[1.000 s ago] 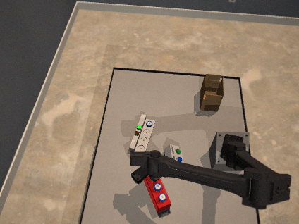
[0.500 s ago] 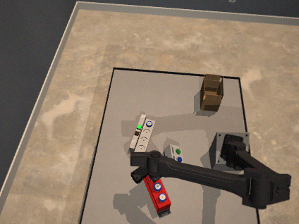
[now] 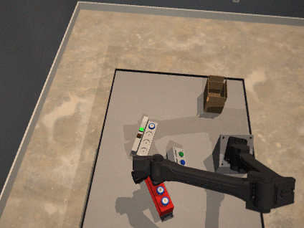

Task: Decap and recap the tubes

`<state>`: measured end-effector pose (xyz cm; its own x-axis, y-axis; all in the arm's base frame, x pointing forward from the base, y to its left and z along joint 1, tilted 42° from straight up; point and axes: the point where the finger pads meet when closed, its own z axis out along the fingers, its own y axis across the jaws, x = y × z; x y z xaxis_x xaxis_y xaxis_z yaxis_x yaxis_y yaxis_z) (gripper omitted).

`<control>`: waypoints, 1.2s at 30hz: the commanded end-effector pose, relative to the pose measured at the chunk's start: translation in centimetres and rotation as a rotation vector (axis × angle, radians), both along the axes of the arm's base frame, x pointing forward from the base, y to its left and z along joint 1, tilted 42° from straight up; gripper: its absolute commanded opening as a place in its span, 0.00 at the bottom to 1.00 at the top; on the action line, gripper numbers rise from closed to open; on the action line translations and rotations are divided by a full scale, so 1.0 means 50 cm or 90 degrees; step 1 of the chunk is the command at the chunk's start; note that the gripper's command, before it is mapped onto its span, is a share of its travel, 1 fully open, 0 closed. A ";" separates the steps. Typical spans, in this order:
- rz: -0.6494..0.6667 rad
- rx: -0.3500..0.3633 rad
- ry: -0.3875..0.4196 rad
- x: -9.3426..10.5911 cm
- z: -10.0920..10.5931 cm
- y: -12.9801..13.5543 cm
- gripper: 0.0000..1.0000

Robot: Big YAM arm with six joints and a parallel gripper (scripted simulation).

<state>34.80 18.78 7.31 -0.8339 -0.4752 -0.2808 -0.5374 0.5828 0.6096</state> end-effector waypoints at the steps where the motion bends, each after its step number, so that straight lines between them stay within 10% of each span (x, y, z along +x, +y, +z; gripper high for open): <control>1: -0.011 -0.001 0.010 -0.001 -0.012 0.004 0.49; 21: -0.008 -0.001 0.008 -0.005 -0.017 0.007 0.49; 22: -0.010 0.002 -0.007 0.013 0.003 0.003 0.00; 36: -0.010 0.002 -0.007 0.013 0.003 0.003 0.00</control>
<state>34.65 18.83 6.99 -0.8423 -0.4650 -0.2726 -0.5245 0.5905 0.6133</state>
